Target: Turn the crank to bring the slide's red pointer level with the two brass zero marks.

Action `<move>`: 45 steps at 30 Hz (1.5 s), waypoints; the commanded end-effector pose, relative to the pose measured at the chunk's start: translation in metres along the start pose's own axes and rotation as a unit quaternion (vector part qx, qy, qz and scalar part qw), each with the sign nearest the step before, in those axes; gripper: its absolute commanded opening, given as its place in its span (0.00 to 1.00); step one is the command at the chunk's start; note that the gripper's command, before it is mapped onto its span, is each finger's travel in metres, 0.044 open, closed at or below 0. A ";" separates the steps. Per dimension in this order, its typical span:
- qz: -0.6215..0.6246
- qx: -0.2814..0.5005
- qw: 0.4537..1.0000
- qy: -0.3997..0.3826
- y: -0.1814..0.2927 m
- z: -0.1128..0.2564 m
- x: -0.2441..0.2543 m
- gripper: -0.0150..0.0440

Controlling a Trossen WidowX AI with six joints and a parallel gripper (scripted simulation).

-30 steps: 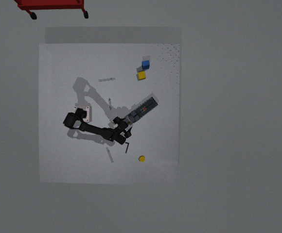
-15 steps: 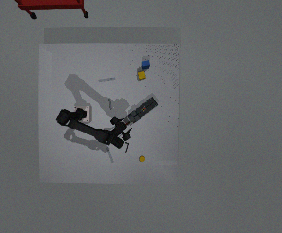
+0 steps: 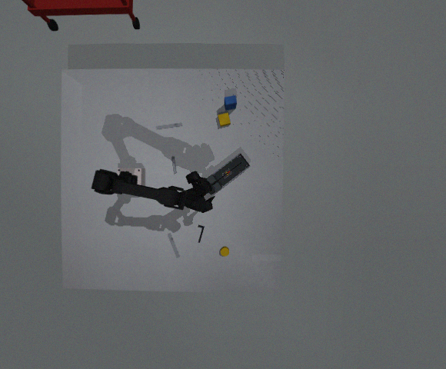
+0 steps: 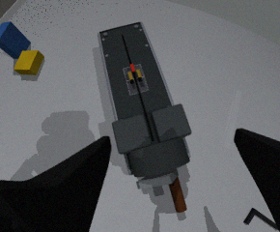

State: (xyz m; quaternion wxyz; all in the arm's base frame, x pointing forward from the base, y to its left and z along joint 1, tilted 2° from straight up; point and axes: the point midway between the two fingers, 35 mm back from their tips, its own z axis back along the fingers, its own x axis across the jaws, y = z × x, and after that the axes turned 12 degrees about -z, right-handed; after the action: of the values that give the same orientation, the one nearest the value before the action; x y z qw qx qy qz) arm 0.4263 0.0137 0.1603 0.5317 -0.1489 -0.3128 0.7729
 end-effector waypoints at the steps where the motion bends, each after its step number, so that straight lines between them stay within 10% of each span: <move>1: -0.042 -0.014 0.998 0.049 -0.021 -0.011 0.016 1.00; 20: -0.112 -0.059 0.986 0.107 -0.013 -0.069 0.039 1.00; 45: -0.110 -0.059 0.986 0.106 -0.034 -0.043 0.041 1.00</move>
State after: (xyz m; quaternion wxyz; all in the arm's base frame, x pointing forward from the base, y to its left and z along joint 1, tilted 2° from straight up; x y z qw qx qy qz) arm 0.4570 0.0743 0.1243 0.6373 -0.2185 -0.3048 0.6732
